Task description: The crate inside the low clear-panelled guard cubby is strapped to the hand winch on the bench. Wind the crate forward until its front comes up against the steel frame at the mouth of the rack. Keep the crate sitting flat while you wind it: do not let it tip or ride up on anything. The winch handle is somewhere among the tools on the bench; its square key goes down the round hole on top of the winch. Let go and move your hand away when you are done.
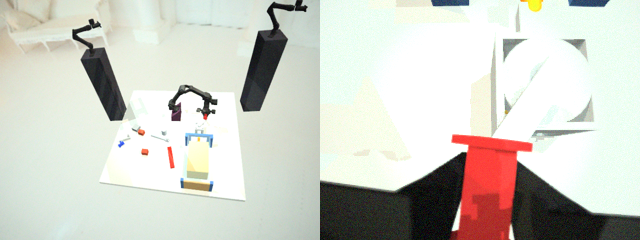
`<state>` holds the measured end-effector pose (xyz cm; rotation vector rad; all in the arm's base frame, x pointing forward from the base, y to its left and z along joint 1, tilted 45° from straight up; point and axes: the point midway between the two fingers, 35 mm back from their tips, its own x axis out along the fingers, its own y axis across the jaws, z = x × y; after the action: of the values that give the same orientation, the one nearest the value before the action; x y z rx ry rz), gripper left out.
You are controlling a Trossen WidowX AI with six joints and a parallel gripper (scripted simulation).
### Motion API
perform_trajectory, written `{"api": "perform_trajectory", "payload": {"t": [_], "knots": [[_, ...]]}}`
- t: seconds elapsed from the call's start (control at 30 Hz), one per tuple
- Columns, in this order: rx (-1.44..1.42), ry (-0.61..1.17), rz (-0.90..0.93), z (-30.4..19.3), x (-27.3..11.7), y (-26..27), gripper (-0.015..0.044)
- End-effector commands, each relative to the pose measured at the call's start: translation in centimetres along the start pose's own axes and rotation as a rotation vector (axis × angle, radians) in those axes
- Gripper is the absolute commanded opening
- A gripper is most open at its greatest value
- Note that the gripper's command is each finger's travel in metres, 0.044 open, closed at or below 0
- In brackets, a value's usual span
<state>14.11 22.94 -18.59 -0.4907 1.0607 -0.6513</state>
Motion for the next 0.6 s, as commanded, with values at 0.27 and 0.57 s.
{"api": "perform_trajectory", "payload": {"t": [0.27, 0.57], "knots": [[-0.017, 0.007, -0.025, -1.0, -0.2, -2.3, 0.0000], [-0.018, 0.008, -0.026, -1.2, -0.3, -3.4, 0.0000]]}}
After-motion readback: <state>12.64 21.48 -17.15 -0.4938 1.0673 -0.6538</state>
